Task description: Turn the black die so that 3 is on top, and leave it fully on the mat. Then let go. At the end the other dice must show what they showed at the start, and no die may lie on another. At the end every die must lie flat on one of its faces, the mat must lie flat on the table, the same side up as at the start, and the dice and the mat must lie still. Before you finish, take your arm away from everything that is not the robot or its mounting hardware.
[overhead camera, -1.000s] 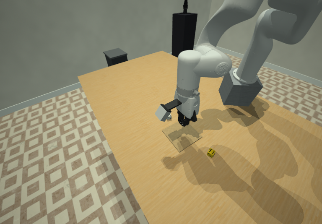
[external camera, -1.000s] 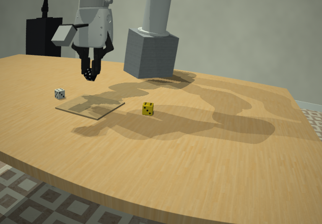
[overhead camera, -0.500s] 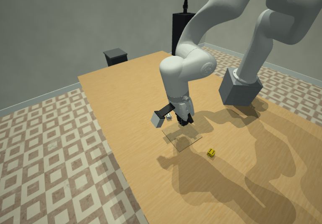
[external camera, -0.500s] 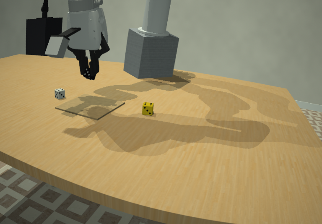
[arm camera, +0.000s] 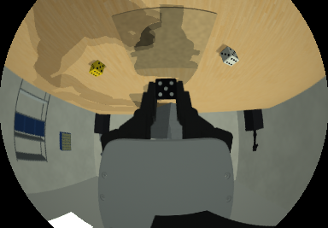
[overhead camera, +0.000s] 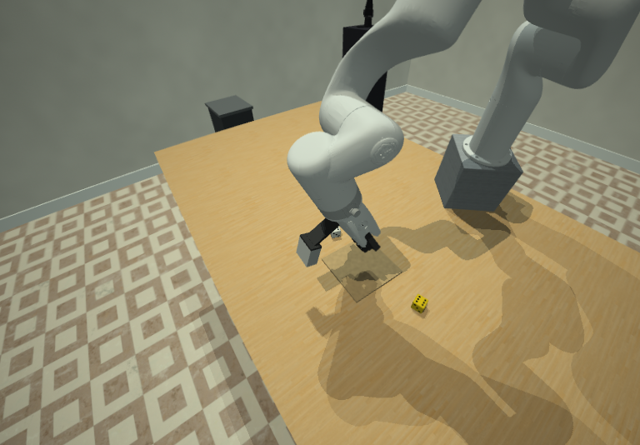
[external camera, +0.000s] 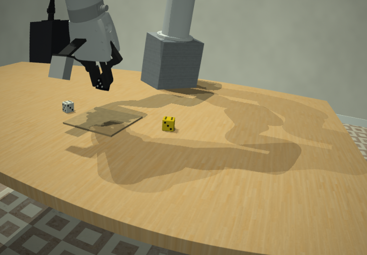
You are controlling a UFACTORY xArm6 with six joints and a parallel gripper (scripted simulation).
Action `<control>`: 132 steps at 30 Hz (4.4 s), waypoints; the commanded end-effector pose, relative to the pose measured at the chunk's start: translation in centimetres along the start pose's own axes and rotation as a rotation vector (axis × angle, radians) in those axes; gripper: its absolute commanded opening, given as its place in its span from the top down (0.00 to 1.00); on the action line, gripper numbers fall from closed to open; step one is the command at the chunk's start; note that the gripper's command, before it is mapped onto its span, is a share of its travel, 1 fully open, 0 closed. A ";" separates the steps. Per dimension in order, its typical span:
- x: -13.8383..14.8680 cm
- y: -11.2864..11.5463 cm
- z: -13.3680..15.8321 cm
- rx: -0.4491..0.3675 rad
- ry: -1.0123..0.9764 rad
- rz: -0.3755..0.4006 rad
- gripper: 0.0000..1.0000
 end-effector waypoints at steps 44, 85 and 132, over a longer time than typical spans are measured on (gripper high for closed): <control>-0.2 -0.1 -1.7 -0.350 -0.002 0.057 0.79; -0.5 -4.4 -3.7 -0.350 -0.002 0.057 0.79; -0.6 -5.9 -4.3 -0.350 -0.002 0.057 0.79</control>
Point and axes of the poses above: the point where the finger pads meet when closed, its own y axis back along the fingers, its own x axis across the jaws, z = x × y, the point moved 2 cm from there along y, back along the fingers, and after that the axes turned 9 degrees about -y, right-handed, at the moved point
